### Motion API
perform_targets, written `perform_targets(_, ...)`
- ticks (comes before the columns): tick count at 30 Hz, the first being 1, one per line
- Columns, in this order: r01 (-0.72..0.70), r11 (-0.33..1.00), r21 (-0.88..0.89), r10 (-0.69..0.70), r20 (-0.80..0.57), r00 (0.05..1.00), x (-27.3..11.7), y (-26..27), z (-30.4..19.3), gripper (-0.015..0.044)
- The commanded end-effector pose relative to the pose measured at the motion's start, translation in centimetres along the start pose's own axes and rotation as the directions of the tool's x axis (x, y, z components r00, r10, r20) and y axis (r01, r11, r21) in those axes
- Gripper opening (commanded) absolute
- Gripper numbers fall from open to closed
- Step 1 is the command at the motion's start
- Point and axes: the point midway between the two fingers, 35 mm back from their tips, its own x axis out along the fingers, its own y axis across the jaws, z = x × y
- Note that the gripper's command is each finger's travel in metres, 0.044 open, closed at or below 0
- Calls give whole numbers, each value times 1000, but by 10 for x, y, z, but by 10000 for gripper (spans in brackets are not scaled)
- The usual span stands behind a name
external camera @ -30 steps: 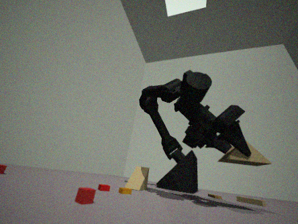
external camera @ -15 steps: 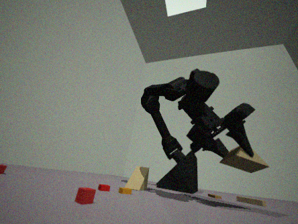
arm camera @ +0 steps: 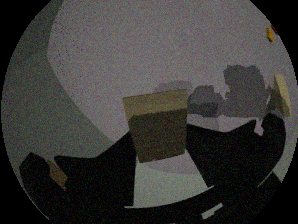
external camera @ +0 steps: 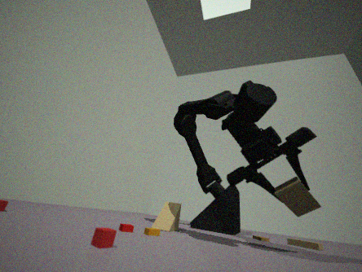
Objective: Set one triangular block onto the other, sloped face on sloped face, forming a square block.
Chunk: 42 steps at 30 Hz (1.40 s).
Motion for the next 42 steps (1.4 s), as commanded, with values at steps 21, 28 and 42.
perform_targets(21, 136, 667, -733, -128, 67, 989, 2, 4, -3, 0)
perform_targets(28, 156, 470, -869, -163, 88, 983, 3, 5, -4, 0)
perform_targets(42, 139, 13, -990, -230, 133, 964, 3, 7, -5, 0)
